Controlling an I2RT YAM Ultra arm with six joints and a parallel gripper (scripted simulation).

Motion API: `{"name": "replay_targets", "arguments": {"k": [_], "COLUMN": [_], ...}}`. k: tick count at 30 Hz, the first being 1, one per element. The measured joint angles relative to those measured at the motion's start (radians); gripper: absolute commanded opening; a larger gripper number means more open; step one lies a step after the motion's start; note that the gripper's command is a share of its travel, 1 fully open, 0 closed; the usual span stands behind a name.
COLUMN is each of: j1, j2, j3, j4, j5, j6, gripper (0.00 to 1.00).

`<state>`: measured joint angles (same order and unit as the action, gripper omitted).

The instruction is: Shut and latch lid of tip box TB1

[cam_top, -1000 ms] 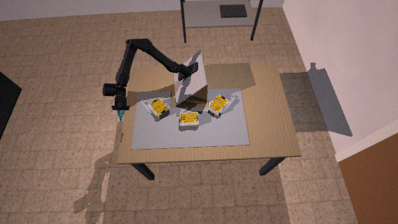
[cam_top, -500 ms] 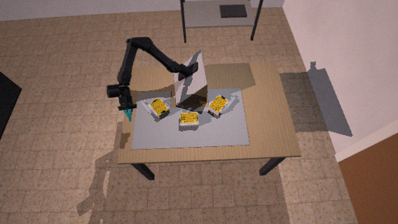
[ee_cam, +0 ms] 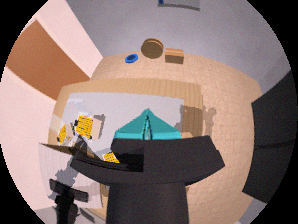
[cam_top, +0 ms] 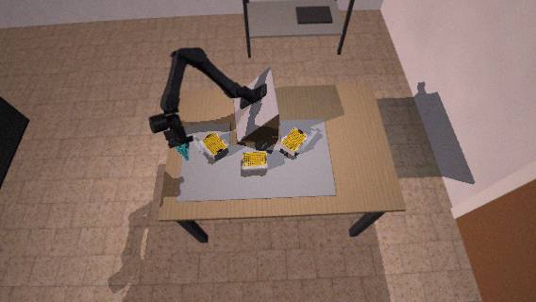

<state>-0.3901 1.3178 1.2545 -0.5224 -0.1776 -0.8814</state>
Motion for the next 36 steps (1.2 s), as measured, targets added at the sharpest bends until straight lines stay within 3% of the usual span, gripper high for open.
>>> {"name": "replay_targets", "arguments": {"k": [11,36], "j1": [0.057,0.172], "j2": [-0.043,-0.092], "j3": [-0.06,-0.114], "j4": [-0.097,-0.346], "j5": [0.026,0.084], "j6": [0.117,0.392], "gripper": [0.0,0.0]}}
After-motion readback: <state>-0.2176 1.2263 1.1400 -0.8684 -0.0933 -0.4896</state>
